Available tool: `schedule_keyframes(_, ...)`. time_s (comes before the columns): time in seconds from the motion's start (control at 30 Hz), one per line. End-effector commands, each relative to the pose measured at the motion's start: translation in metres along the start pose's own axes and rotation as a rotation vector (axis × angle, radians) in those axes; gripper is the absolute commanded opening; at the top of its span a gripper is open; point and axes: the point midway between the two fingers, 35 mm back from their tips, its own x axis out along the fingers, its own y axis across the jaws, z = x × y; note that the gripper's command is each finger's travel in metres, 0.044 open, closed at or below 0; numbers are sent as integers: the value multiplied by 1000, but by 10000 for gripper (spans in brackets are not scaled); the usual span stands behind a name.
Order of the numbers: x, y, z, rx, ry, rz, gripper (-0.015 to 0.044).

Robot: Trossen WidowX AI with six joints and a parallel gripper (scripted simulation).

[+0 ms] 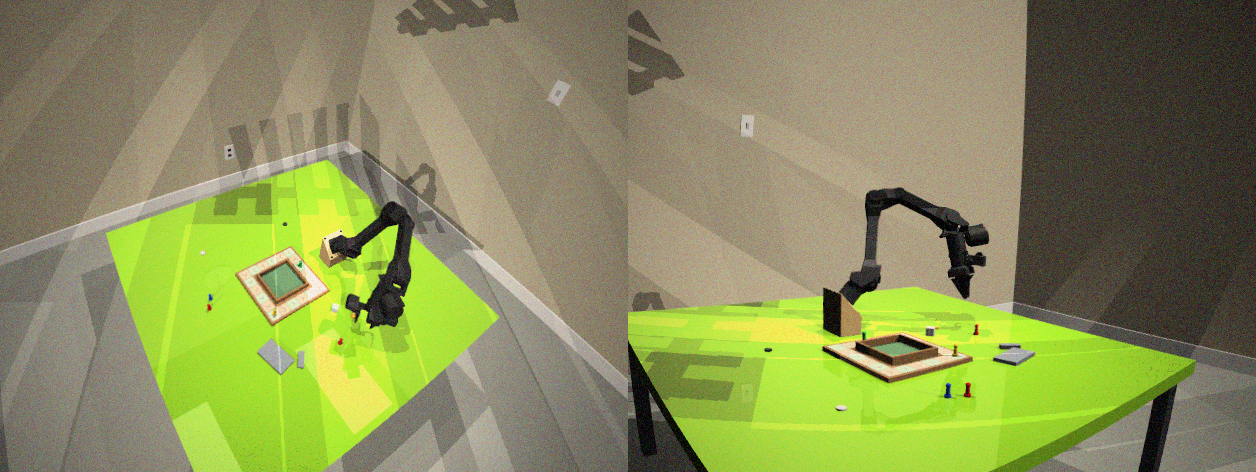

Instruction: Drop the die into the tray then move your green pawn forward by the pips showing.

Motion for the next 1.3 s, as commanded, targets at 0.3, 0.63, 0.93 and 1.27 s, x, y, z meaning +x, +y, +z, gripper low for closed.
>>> schedule_keyframes(0.3,35,-113,-91,9,280,122,275)
schedule_keyframes(0.63,45,-109,-98,9,279,123,275)
schedule_keyframes(0.93,59,-108,-102,9,279,123,275)
schedule_keyframes(1.27,74,-106,-106,9,279,124,275)
